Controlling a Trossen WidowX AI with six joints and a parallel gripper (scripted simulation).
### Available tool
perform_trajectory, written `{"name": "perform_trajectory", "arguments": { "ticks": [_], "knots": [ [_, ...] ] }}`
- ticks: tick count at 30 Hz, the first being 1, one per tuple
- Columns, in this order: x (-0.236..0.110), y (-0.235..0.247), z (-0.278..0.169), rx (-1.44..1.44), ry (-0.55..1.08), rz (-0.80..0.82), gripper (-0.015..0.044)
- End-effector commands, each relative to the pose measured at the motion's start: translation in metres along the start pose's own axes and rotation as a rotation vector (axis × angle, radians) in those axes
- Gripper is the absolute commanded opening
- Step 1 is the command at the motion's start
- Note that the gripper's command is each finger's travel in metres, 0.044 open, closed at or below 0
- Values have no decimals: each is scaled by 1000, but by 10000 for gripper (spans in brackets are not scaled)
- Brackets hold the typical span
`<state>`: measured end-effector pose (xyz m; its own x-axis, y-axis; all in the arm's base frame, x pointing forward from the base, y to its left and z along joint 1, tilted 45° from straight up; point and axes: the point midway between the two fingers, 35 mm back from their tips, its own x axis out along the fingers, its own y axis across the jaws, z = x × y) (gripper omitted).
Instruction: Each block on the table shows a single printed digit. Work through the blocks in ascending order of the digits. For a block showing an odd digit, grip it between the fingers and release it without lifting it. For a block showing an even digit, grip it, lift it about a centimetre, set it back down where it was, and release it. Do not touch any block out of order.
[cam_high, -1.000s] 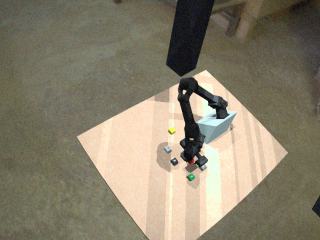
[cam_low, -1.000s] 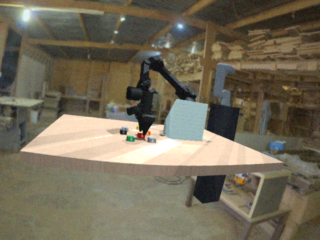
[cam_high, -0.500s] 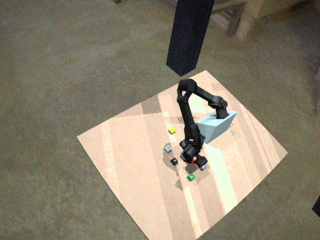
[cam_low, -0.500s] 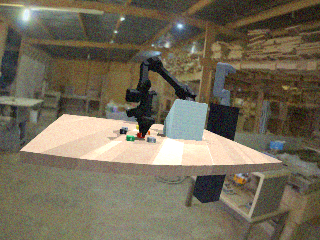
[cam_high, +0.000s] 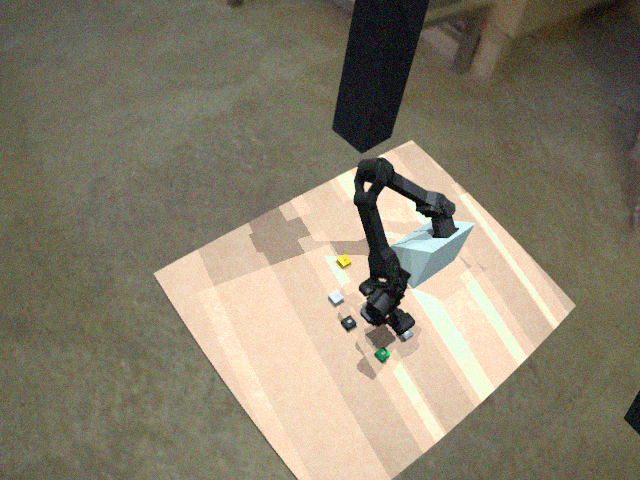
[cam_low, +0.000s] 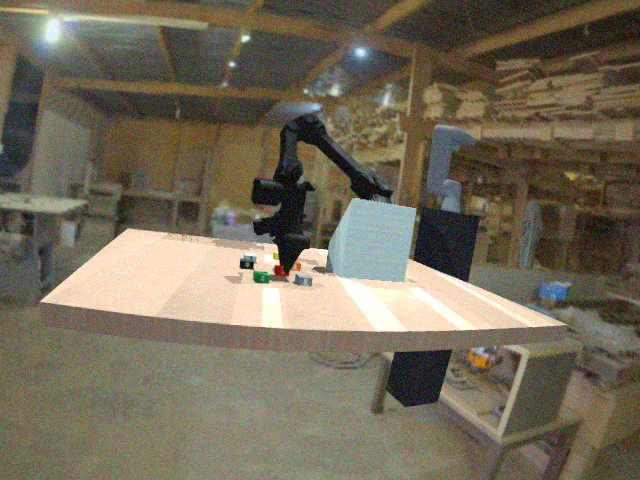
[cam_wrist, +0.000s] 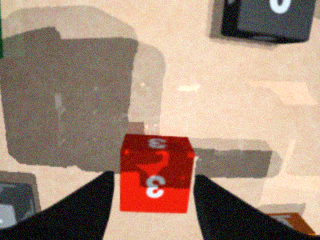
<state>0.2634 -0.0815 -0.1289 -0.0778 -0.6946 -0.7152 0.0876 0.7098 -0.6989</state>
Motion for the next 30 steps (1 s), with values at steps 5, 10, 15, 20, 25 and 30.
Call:
{"name": "perform_trajectory", "arguments": {
  "ticks": [5,10,15,20,25,30],
  "knots": [
    [0,-1,0,-3,-2,-4,120],
    [0,-1,0,-3,-2,-4,120],
    [0,-1,0,-3,-2,-4,120],
    [0,-1,0,-3,-2,-4,120],
    [0,-1,0,-3,-2,-4,225],
    [0,-1,0,-3,-2,-4,356]
  ]
}}
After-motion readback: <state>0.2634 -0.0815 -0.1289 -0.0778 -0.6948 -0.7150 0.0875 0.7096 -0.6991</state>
